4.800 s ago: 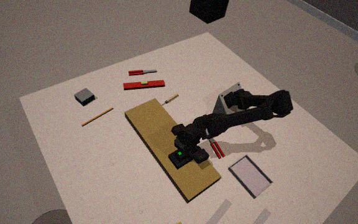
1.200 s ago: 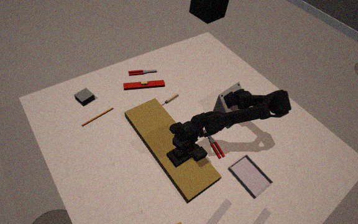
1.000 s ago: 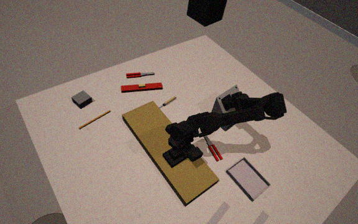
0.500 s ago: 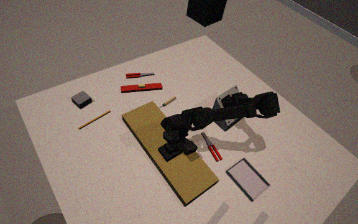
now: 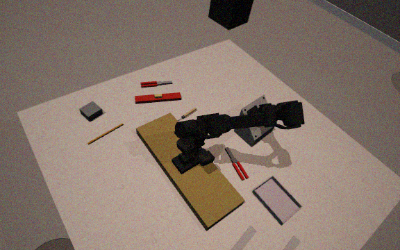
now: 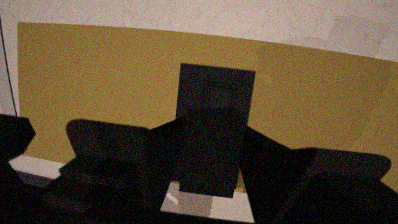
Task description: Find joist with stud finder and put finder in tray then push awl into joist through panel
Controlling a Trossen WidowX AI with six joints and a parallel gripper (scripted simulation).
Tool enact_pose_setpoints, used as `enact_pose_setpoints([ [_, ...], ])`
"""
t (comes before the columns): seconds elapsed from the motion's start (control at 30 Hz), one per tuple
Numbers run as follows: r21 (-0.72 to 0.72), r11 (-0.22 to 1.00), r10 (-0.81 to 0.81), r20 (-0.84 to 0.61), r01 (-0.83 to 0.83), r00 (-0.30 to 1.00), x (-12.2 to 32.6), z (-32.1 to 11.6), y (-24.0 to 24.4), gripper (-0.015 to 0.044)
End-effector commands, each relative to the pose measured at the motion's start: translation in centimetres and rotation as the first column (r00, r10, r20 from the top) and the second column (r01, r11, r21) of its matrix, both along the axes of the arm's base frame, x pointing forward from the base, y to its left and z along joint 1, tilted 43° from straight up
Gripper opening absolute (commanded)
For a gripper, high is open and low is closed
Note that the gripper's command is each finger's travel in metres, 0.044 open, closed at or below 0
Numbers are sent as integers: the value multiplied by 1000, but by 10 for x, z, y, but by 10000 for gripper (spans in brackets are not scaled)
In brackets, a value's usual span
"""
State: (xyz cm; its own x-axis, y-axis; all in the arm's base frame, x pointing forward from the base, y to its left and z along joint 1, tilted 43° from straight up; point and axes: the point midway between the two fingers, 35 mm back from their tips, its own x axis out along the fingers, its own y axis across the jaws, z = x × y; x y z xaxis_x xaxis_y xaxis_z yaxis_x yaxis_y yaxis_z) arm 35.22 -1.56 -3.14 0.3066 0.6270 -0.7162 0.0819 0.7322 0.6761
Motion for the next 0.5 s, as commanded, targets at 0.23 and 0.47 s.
enact_pose_setpoints([
  [0.23, -5, 1000, -4, -4, 3, 1000, -3, -19, -21, 0],
  [0.47, -6, 1000, -4, -4, 3, 1000, -4, -30, -33, 0],
])
